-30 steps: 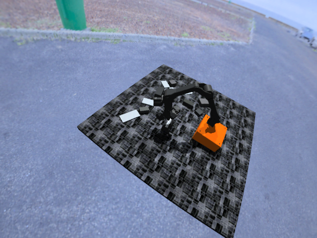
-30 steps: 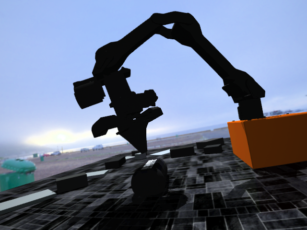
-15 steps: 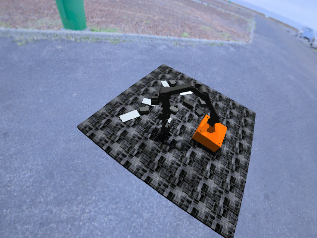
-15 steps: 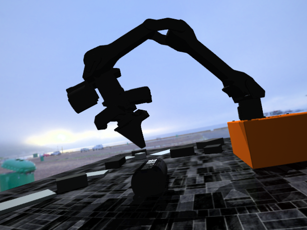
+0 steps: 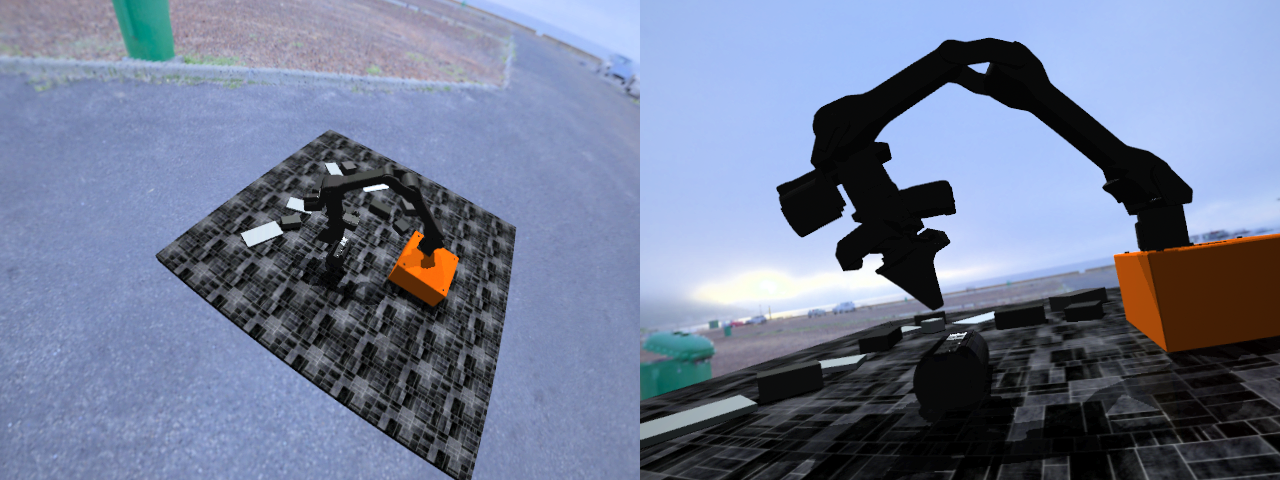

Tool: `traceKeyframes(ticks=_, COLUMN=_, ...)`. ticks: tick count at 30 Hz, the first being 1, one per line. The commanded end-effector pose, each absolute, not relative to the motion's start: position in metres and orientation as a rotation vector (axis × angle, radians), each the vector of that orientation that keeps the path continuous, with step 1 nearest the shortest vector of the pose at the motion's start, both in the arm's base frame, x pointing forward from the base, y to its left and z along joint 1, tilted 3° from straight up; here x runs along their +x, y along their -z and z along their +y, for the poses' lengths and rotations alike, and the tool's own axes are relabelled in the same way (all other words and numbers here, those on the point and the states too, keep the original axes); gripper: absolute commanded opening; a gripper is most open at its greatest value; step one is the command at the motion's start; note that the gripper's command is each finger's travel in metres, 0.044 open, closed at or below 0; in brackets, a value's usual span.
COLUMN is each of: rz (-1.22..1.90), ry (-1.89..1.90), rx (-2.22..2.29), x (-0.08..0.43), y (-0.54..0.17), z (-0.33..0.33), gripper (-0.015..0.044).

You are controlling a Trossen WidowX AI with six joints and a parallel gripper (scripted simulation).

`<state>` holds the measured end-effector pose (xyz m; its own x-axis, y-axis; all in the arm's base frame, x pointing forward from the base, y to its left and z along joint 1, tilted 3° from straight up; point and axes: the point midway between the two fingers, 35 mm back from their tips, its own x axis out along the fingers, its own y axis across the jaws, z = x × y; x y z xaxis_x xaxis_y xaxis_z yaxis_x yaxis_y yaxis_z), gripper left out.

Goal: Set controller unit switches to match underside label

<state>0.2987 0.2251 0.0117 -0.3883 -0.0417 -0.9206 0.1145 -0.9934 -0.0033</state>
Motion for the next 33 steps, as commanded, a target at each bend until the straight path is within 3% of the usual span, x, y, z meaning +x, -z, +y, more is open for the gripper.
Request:
traceKeyframes(ticks=1, rz=0.005, ry=2.562, rx=1.737, x=0.297, y=-0.011, z=0.229, gripper=0.0105)
traceKeyframes(ticks=14, rz=-1.019, ry=2.650, rx=2.235, x=0.279, y=-0.009, z=0.254, gripper=0.0440)
traceKeyframes(ticks=23, rz=-1.777, ry=2.637, rx=2.432, x=0.265, y=-0.010, z=0.269, gripper=0.0440)
traceKeyframes(ticks=33, rz=-1.794, ry=2.636, rx=2.434, x=0.265, y=-0.010, z=0.269, gripper=0.0440)
